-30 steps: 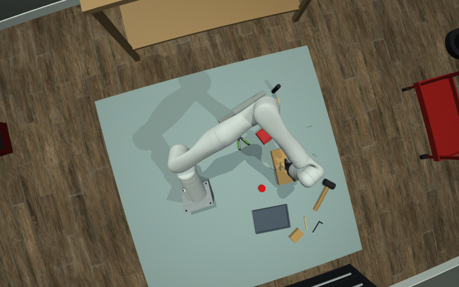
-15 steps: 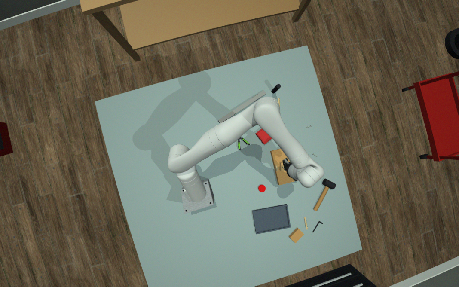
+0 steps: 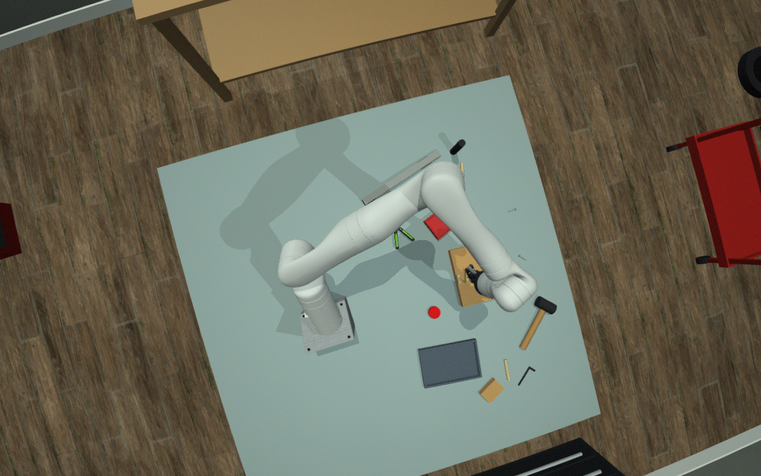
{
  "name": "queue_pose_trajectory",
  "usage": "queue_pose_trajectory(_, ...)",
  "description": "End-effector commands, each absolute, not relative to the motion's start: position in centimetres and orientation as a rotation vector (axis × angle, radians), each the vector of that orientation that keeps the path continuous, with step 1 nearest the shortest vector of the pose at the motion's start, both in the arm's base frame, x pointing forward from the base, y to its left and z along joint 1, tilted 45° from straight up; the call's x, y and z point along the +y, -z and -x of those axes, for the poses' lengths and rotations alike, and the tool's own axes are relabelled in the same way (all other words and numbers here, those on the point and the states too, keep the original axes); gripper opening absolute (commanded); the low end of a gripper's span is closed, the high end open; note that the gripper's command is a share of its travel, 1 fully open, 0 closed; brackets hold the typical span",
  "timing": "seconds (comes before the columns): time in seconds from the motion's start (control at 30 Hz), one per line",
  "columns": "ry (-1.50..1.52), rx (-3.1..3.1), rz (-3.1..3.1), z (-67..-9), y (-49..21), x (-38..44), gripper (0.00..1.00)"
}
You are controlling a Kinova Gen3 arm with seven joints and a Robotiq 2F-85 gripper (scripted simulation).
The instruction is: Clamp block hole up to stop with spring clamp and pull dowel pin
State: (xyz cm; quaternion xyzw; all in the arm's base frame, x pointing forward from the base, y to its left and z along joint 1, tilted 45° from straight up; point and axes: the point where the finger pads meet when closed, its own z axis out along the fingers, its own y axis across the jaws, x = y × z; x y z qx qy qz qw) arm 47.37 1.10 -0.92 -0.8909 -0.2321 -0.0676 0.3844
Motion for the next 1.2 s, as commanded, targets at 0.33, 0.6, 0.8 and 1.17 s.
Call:
queue_pose_trajectory(0.33, 0.261, -0.810, 2.220, -47.26, 1.35, 0.73, 0.10)
queue_pose_trajectory(0.6, 0.309, -0.931, 2.177, -47.16, 1.41, 0.76, 0.10)
queue_pose_trajectory(0.8, 0.361, -1.056, 2.127, -47.09, 1.46, 0.78, 0.10)
queue_pose_trajectory(1.17, 0.442, -1.249, 2.036, -46.99, 1.52, 0.80, 0.10)
